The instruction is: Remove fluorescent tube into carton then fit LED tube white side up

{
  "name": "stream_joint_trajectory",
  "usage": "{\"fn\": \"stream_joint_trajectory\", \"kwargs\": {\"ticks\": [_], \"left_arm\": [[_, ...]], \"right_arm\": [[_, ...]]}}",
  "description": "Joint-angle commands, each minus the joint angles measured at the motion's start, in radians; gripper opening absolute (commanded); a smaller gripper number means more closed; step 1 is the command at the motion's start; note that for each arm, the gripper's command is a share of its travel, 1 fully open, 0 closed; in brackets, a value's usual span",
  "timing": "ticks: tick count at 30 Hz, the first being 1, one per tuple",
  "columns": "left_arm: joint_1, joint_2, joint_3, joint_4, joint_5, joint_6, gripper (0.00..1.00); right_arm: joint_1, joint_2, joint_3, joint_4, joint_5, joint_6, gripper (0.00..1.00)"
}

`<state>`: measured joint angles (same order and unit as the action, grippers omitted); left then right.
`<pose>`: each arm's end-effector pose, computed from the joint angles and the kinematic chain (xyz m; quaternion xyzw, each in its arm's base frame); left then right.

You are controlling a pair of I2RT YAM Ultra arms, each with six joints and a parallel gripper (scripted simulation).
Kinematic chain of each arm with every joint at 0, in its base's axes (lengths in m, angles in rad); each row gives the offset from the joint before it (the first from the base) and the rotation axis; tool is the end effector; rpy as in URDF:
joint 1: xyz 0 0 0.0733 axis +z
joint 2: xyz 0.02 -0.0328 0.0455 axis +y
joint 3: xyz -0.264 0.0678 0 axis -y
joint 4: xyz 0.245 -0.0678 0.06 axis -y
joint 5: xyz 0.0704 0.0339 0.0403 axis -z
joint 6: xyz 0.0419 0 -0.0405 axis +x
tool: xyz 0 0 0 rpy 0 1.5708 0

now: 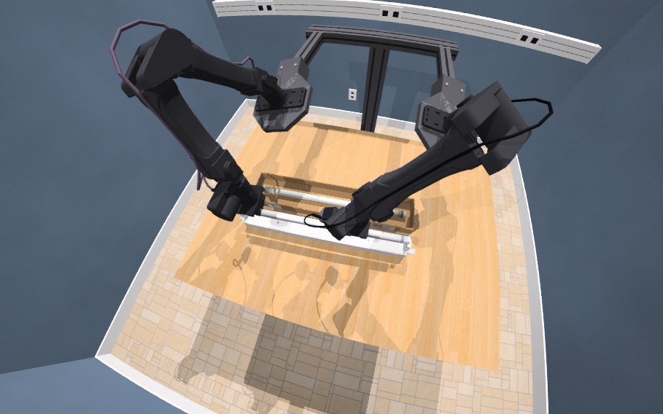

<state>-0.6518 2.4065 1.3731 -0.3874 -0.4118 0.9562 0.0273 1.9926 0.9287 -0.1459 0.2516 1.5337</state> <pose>0.3359 -0.2338 0.0085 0.6923 0.6883 0.2126 0.0416 0.3386 -0.0001 0.0707 0.6840 0.6966 0.0376 0.2134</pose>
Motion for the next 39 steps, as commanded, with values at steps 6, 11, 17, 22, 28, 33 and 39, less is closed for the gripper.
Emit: {"fn": "stream_joint_trajectory", "kwargs": {"ticks": [6, 11, 17, 22, 28, 33, 39], "left_arm": [[-0.021, 0.014, -0.003, 0.002, 0.008, 0.014, 0.11], [-0.007, -0.007, 0.024, -0.015, 0.009, 0.014, 0.11], [-0.005, 0.017, 0.015, 0.015, 0.01, 0.016, 0.11], [0.008, 0.018, 0.012, 0.022, 0.01, 0.016, 0.11], [0.005, 0.022, 0.028, 0.007, 0.011, 0.018, 0.11], [-0.004, -0.018, 0.021, 0.005, 0.011, 0.018, 0.11], [0.006, 0.025, 0.029, 0.029, 0.011, 0.019, 0.11]], "right_arm": [[-0.002, 0.01, 0.006, 0.02, -0.008, 0.006, 0.11], [0.01, -0.005, 0.007, -0.001, 0.002, 0.006, 0.11], [0.007, 0.004, 0.012, 0.012, 0.006, 0.001, 0.11], [0.003, 0.027, 0.018, 0.024, -0.008, -0.004, 0.11], [0.002, 0.021, 0.009, 0.024, -0.001, 0.002, 0.11], [-0.001, 0.006, 0.022, 0.002, 0.003, 0.004, 0.11], [-0.007, 0.036, 0.031, 0.032, -0.001, 0.0, 0.11]]}}
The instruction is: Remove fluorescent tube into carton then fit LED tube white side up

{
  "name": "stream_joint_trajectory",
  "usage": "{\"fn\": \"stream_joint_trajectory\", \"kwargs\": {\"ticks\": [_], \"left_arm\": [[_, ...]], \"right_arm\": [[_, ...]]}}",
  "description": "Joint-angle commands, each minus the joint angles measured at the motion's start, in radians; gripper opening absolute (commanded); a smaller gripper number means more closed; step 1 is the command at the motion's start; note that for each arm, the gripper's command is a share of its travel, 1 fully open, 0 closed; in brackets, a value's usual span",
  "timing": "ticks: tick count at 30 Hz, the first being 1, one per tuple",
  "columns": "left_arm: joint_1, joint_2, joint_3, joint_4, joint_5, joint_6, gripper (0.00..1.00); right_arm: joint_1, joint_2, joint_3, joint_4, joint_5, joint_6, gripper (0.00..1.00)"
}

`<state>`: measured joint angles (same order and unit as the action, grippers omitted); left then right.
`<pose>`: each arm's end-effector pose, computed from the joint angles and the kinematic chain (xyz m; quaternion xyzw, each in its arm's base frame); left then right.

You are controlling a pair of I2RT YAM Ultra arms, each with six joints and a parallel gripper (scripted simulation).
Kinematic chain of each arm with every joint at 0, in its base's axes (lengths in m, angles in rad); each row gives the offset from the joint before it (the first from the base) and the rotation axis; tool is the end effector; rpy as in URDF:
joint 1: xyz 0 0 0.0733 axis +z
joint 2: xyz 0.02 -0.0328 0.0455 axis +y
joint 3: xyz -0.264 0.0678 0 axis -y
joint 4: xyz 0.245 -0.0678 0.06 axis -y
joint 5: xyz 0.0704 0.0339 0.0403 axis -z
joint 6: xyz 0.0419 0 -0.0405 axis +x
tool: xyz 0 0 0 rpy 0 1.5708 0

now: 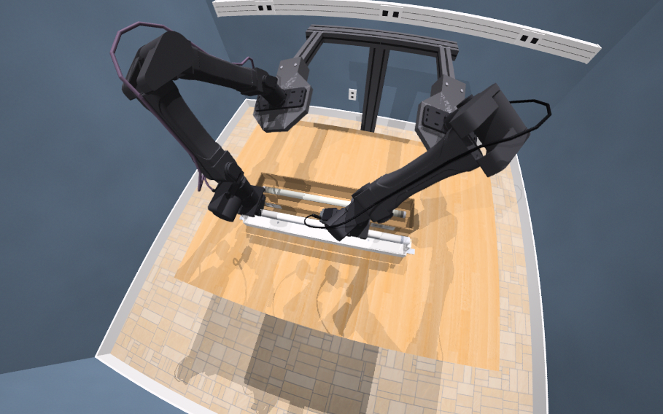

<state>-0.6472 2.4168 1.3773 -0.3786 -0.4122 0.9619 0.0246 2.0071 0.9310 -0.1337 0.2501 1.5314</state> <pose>0.3378 -0.2329 0.0054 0.6924 0.6880 0.2132 0.0418 0.3398 -0.0009 0.0670 0.6841 0.6966 0.0376 0.2130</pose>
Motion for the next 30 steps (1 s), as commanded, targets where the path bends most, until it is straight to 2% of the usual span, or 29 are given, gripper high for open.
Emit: {"fn": "stream_joint_trajectory", "kwargs": {"ticks": [1, 3, 5, 15, 17, 20, 28, 30], "left_arm": [[0.005, 0.013, 0.026, 0.02, 0.011, 0.013, 0.11], [-0.004, 0.004, 0.011, 0.006, 0.012, 0.014, 0.11], [-0.005, -0.001, 0.006, 0.014, 0.012, 0.014, 0.11], [-0.006, 0.022, 0.027, 0.007, 0.012, 0.016, 0.11], [-0.002, -0.016, -0.008, 0.028, 0.011, 0.017, 0.11], [0.002, 0.018, -0.009, 0.029, 0.011, 0.017, 0.11], [0.003, 0.016, 0.01, 0.017, 0.011, 0.019, 0.11], [-0.003, 0.022, 0.015, 0.009, 0.012, 0.019, 0.11]], "right_arm": [[-0.003, 0.015, 0.028, 0.02, -0.001, 0.0, 0.11], [0.006, -0.016, -0.01, 0.004, 0.004, -0.003, 0.11], [0.001, 0.008, -0.012, 0.018, 0.002, 0.002, 0.11], [0.002, -0.003, 0.006, 0.009, 0.0, 0.0, 0.11], [0.001, 0.035, 0.018, 0.032, 0.005, -0.008, 0.11], [0.001, 0.006, 0.03, 0.015, -0.008, -0.009, 0.11], [0.001, 0.044, 0.022, 0.037, 0.0, -0.006, 0.11], [-0.003, 0.014, 0.028, 0.003, 0.0, -0.004, 0.11]]}}
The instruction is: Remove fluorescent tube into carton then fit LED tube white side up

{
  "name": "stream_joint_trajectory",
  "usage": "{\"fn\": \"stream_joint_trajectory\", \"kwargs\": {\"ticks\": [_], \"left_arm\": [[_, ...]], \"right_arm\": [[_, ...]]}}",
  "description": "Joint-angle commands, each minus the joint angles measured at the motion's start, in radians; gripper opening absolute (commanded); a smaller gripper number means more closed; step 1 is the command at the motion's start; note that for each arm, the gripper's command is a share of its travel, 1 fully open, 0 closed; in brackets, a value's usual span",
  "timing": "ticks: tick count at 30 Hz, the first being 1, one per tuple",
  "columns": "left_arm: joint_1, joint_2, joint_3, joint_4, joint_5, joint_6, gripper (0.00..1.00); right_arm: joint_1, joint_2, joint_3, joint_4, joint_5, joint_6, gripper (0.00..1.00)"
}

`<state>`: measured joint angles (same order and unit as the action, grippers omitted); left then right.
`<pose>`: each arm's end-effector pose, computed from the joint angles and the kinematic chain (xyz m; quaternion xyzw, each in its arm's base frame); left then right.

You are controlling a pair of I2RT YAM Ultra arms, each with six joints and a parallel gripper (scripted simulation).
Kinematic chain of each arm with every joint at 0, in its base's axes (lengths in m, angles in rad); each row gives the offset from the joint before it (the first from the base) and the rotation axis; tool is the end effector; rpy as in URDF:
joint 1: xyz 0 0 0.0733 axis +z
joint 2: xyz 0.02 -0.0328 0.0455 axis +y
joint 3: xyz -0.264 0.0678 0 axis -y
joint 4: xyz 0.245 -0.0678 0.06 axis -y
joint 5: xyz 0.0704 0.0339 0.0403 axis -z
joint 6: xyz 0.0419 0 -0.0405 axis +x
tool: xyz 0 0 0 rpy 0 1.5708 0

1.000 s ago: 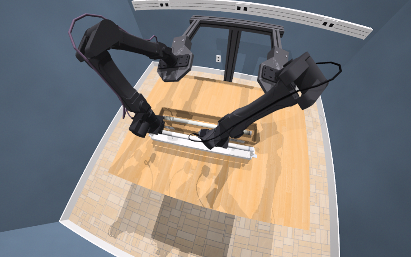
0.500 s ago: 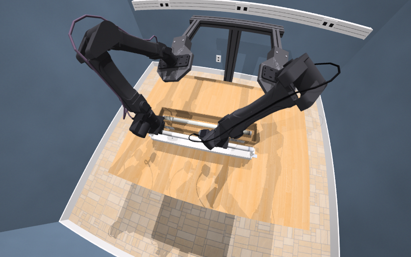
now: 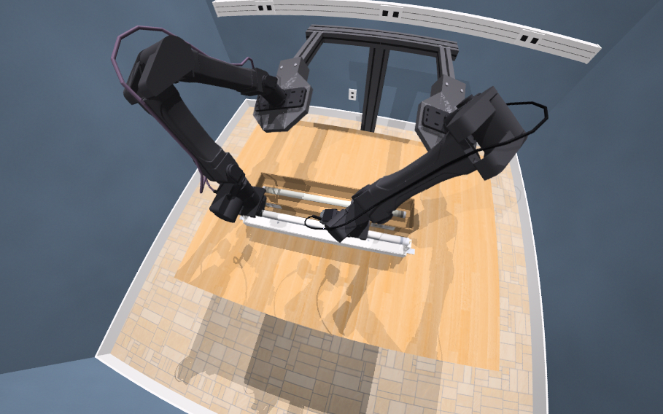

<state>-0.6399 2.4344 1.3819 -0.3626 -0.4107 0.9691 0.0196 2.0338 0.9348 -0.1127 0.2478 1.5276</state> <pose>0.3402 -0.2310 -0.0003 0.6922 0.6883 0.2130 0.0418 0.3416 -0.0025 0.0600 0.6845 0.6966 0.0368 0.2117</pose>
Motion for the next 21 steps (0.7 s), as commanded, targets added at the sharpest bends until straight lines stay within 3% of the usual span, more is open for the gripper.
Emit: {"fn": "stream_joint_trajectory", "kwargs": {"ticks": [1, 21], "left_arm": [[-0.01, 0.004, 0.01, -0.007, 0.01, 0.012, 0.11], [0.001, 0.023, 0.015, 0.026, 0.01, 0.014, 0.11]], "right_arm": [[0.002, -0.013, 0.024, -0.018, 0.002, 0.0, 0.11], [-0.01, 0.018, 0.033, 0.026, -0.005, -0.01, 0.11]]}}
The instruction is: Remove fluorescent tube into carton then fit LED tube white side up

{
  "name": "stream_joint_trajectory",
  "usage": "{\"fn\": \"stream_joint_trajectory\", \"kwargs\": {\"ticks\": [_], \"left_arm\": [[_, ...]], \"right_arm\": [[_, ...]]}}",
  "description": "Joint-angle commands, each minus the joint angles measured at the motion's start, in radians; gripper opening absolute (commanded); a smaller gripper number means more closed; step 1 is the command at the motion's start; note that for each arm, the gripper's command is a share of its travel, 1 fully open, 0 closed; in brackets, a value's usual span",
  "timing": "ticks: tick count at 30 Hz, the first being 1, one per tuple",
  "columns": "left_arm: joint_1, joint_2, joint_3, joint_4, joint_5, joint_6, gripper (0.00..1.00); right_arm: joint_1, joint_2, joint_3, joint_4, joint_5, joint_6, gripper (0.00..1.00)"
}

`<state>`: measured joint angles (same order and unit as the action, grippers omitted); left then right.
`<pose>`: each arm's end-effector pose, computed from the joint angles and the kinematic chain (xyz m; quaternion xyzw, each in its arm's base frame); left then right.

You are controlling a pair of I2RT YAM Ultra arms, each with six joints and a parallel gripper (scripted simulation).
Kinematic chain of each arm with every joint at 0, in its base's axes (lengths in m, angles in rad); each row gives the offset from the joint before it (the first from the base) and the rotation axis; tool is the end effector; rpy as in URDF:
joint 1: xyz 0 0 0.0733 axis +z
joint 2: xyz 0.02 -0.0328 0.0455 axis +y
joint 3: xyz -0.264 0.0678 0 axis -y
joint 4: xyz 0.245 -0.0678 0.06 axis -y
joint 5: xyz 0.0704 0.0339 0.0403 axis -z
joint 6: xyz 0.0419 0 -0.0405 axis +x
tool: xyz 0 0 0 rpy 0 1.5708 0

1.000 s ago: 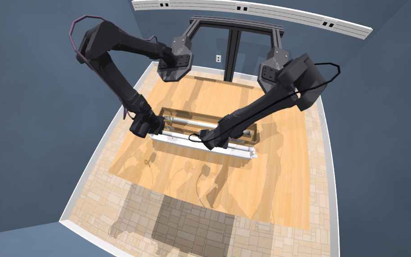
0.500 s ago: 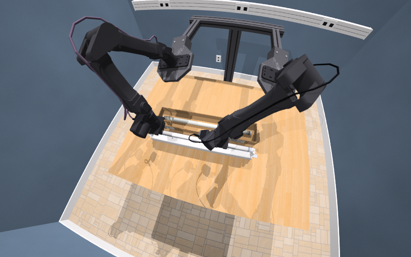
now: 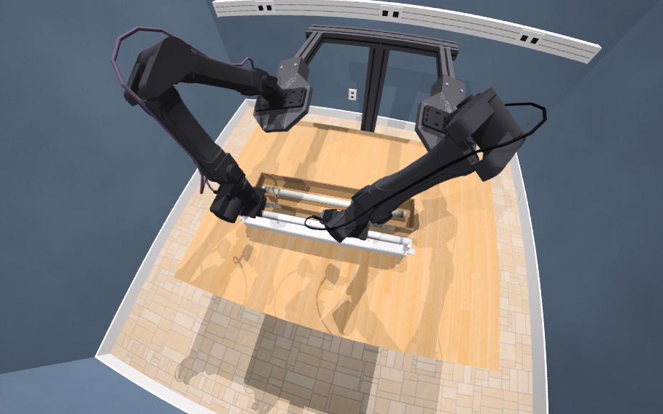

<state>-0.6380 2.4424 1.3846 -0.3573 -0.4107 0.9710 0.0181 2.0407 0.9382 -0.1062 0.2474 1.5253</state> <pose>0.3410 -0.2306 -0.0028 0.6922 0.6883 0.2131 0.0414 0.3429 -0.0030 0.0587 0.6841 0.6966 0.0376 0.2127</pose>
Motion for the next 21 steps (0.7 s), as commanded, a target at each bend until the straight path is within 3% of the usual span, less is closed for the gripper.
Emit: {"fn": "stream_joint_trajectory", "kwargs": {"ticks": [1, 15, 17, 21], "left_arm": [[0.005, 0.012, 0.016, 0.021, 0.01, 0.012, 0.11], [-0.006, 0.022, 0.017, -0.002, 0.01, 0.015, 0.11], [-0.01, -0.021, 0.022, -0.005, 0.01, 0.016, 0.11], [-0.002, 0.022, 0.002, 0.009, 0.01, 0.016, 0.11]], "right_arm": [[-0.002, 0.017, 0.03, 0.021, -0.004, -0.006, 0.11], [-0.005, 0.001, 0.022, 0.003, -0.001, -0.003, 0.11], [-0.01, -0.004, 0.027, 0.004, 0.006, -0.005, 0.11], [0.005, 0.032, 0.032, 0.03, 0.001, -0.009, 0.11]]}}
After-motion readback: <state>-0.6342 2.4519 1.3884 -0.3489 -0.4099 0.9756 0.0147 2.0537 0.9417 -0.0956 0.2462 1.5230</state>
